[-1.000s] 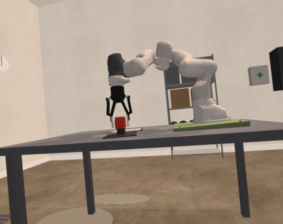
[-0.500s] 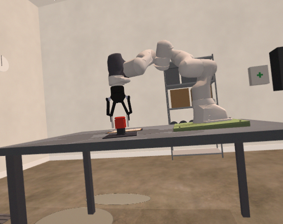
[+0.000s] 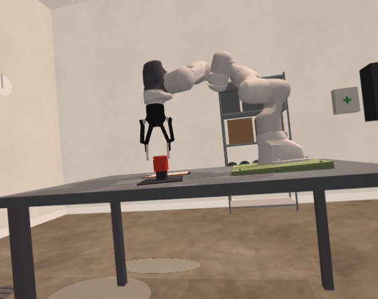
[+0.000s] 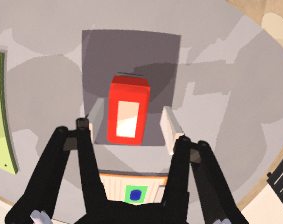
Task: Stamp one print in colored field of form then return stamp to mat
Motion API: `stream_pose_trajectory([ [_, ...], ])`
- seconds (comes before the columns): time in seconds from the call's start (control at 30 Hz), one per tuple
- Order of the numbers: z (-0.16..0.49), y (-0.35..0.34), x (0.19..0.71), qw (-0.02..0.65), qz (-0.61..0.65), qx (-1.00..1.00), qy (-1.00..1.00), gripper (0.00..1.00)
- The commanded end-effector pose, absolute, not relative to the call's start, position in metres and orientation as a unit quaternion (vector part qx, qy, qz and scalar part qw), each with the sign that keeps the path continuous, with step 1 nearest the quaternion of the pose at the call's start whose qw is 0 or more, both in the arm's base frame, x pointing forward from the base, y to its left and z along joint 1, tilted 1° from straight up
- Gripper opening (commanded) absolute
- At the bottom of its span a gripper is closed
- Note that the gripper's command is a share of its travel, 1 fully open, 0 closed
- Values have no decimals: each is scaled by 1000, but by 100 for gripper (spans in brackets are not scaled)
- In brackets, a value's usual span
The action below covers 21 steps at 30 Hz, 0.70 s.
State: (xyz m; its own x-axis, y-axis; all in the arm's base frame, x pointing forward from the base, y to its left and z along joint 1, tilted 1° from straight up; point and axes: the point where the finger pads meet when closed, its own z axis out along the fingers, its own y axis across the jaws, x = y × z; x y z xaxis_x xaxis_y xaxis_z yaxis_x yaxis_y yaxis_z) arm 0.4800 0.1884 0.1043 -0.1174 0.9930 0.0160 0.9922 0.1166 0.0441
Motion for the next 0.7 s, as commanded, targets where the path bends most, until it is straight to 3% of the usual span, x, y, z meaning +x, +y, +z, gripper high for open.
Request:
stream_pose_trajectory([
  [0.0,141,183,474,6,11,660,751,53],
  [0.67,149,183,473,6,11,660,751,53],
])
